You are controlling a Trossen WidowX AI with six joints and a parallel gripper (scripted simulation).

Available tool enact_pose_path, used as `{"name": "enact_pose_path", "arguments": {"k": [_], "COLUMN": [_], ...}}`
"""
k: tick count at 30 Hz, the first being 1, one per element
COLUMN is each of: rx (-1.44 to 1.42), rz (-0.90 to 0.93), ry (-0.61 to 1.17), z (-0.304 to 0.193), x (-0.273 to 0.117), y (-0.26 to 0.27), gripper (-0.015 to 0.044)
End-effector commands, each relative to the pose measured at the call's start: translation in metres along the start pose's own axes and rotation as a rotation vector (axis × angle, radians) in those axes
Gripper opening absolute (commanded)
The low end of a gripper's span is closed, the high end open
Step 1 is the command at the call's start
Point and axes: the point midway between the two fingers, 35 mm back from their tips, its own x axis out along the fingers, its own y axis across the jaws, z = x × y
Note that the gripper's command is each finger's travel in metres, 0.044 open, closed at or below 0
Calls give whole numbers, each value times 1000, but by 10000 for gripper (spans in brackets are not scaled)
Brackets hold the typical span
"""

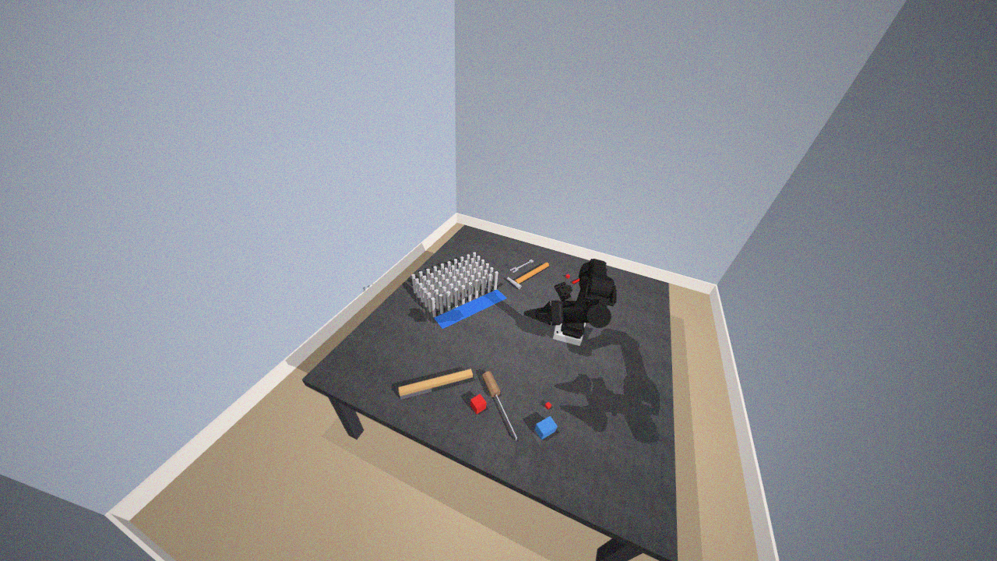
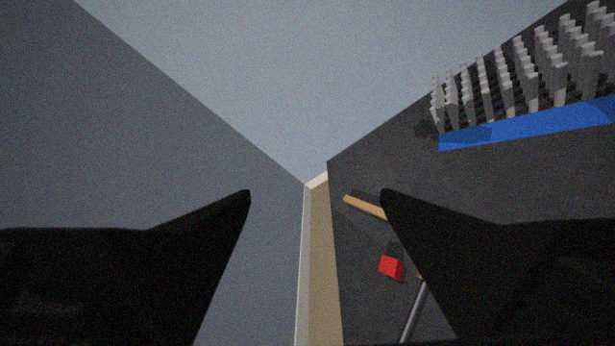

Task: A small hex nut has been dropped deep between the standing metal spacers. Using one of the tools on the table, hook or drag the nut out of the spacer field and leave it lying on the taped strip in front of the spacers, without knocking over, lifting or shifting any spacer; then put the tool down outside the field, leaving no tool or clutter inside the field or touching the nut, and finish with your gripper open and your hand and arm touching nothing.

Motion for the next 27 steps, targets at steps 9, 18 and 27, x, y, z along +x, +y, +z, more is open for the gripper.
{"name": "enact_pose_path", "arguments": {"k": [9,18,27], "rx": [-485,-753,-932], "rz": [-157,-339,-482], "ry": [-50,-44,27], "z": [-123,-102,-8], "x": [107,225,288], "y": [-57,-156,-276], "gripper": [440,440,440]}}
